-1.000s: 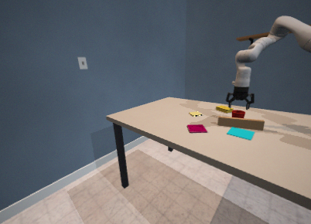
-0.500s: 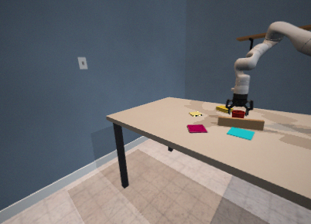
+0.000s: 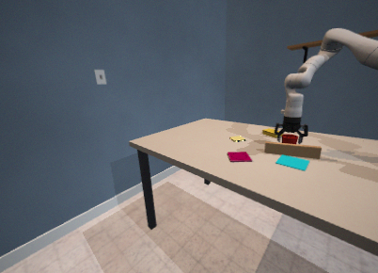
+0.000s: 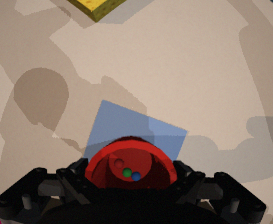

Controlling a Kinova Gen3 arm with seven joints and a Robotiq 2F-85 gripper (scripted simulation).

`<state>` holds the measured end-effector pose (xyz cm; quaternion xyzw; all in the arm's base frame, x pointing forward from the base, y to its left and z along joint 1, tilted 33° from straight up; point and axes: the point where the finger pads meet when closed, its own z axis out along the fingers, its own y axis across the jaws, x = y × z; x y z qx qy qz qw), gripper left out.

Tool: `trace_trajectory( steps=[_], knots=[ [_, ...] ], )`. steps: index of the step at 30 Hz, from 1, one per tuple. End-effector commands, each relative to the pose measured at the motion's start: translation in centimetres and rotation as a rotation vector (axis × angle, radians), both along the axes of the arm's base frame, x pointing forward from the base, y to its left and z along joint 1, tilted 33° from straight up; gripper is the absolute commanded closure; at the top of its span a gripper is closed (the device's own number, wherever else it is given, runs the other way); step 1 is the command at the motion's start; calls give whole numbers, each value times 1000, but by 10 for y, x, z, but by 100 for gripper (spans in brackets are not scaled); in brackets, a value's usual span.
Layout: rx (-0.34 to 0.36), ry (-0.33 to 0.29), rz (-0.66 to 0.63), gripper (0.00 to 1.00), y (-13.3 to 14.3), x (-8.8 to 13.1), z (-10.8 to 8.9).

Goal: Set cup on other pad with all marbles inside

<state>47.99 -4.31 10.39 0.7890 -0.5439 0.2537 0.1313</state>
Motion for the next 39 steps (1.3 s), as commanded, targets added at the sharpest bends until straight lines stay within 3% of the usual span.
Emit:
trace_trajectory(
  steps=[1, 39],
  knots=[
    [0, -1, 1, 0, 1, 0, 0],
    [0, -1, 1, 8, 1, 0, 0]
  ],
)
